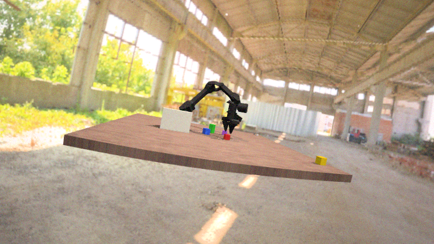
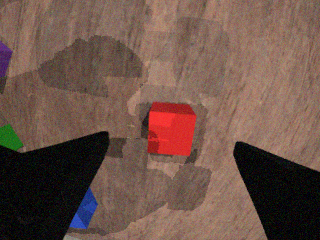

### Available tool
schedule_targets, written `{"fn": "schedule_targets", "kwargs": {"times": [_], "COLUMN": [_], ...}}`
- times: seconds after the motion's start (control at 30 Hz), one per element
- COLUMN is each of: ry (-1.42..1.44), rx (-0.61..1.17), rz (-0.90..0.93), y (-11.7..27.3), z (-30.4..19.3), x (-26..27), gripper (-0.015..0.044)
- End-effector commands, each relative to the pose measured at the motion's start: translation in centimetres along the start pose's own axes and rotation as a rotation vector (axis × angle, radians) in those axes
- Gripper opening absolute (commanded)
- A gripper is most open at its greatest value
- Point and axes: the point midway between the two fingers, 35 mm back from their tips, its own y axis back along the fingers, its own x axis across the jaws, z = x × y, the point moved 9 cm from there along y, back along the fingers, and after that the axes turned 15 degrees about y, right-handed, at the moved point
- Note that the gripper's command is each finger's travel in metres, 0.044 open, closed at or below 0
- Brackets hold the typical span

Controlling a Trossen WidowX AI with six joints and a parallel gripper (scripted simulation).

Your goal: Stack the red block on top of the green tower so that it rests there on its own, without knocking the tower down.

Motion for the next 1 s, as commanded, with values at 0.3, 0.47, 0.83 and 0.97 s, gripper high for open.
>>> {"fn": "schedule_targets", "kwargs": {"times": [0.3, 0.47, 0.83, 0.97], "ry": [-0.007, -0.007, -0.007, -0.007], "rx": [-0.002, -0.002, -0.002, -0.002], "rz": [0.005, 0.005, 0.006, 0.006], "y": [-2.1, -3.0, -4.3, -4.3], "z": [0.0, 0.0, 0.0, 0.0], "x": [0.0, 0.0, 0.1, 0.1], "gripper": [0.044, 0.044, 0.044, 0.044]}}
